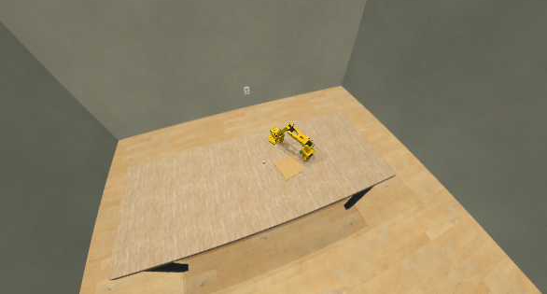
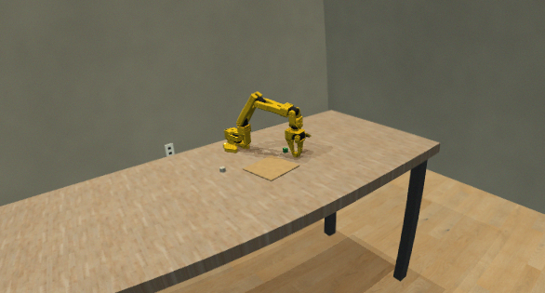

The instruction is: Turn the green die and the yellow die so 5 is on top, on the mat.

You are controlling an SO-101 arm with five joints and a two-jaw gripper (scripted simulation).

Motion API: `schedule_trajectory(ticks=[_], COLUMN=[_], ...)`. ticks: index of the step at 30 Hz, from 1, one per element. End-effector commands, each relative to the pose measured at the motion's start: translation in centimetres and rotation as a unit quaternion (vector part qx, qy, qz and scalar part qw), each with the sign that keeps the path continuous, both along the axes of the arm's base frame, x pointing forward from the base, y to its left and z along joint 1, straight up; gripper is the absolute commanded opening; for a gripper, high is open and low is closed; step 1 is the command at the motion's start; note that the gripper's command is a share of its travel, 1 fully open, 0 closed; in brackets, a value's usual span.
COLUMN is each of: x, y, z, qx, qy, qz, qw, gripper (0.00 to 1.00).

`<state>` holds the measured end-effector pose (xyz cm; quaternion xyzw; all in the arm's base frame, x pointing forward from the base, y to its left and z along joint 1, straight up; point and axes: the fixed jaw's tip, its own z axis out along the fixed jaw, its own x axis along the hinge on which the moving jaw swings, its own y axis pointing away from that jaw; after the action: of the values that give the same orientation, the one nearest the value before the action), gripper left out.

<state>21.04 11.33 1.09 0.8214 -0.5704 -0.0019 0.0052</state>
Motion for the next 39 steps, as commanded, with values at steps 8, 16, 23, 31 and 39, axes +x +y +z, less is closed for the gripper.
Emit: schedule_trajectory(ticks=[8,16,23,31,39], x=[0.8,0.6,0.6,0.6,0.6], y=[0.1,0.0,0.1,0.1,0.1], z=[3.2,5.0,5.3,5.3,5.3], qx=[0.013,0.014,0.017,0.017,0.017], qy=[-0.024,-0.026,-0.03,-0.03,-0.03], qz=[-0.002,-0.002,-0.002,-0.002,-0.002], qw=[1.0,1.0,0.999,0.999,0.999], gripper=[0.0,0.0,0.0,0.0,0.0])
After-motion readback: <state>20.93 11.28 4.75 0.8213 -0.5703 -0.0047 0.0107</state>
